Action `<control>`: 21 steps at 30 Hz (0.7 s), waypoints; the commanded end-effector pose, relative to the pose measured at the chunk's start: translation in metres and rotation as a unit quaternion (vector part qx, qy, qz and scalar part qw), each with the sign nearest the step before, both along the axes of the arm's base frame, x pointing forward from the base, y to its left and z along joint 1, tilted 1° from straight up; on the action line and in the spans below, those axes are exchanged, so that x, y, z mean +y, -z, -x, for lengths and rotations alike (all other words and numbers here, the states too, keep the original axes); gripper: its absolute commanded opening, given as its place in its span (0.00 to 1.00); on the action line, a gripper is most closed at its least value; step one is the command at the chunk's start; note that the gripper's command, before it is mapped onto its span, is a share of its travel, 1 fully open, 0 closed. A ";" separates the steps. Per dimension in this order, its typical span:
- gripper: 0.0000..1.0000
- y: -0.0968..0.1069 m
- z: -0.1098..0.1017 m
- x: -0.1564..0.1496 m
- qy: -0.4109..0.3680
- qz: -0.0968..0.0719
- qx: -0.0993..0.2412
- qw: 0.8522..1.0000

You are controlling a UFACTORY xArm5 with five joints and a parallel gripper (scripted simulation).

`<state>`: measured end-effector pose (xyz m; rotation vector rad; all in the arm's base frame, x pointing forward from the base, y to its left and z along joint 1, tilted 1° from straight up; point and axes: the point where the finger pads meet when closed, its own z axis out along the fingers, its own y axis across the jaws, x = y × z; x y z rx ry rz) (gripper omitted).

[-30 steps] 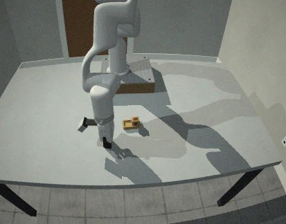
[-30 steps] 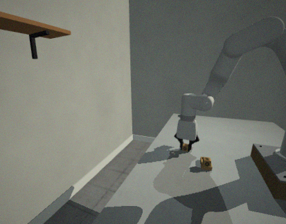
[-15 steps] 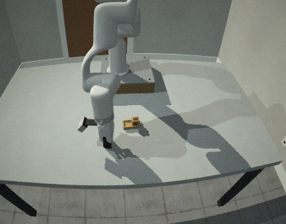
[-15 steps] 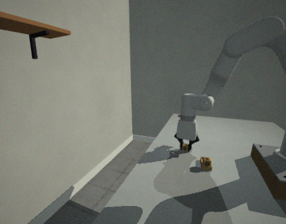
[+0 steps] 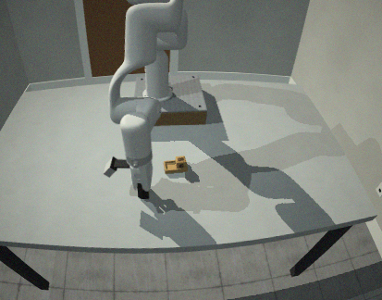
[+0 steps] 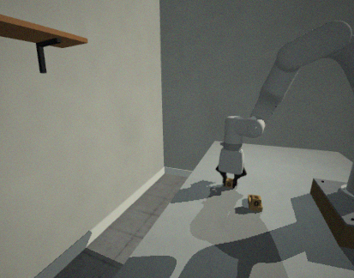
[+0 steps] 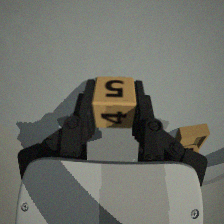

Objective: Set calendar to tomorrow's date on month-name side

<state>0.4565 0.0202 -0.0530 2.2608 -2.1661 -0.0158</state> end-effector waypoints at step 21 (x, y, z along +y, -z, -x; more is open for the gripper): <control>0.37 -0.001 -0.001 0.000 0.000 0.000 -0.002 1.000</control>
